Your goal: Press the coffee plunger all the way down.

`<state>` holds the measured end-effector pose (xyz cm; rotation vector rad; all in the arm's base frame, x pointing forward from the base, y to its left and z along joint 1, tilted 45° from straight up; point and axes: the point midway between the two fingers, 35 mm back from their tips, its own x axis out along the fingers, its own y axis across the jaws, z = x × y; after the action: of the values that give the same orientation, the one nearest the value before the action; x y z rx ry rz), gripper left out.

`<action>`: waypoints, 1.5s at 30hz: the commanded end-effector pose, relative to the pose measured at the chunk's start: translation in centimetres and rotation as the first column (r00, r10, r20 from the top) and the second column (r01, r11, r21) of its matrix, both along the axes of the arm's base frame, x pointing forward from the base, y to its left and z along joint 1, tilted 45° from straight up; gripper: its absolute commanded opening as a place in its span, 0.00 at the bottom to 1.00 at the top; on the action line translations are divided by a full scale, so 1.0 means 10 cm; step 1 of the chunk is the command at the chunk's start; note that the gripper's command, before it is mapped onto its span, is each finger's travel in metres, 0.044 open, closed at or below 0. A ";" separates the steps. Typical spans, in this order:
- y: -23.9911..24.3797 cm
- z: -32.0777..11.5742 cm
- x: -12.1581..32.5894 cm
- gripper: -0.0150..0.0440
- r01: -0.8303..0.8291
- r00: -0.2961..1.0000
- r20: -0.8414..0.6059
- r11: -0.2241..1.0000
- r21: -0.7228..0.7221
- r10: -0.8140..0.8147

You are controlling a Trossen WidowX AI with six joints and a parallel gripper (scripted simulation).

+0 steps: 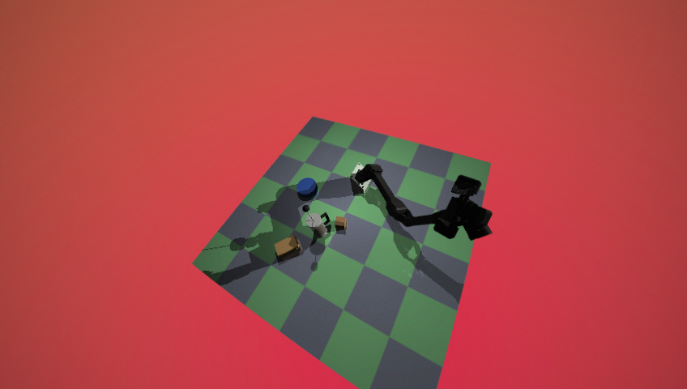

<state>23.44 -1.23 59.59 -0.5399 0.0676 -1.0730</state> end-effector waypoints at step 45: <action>-1.90 -0.23 -1.63 1.00 -0.373 0.865 0.450 0.885 0.278 0.222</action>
<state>6.97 -18.00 58.41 -0.0277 -0.1861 -0.8472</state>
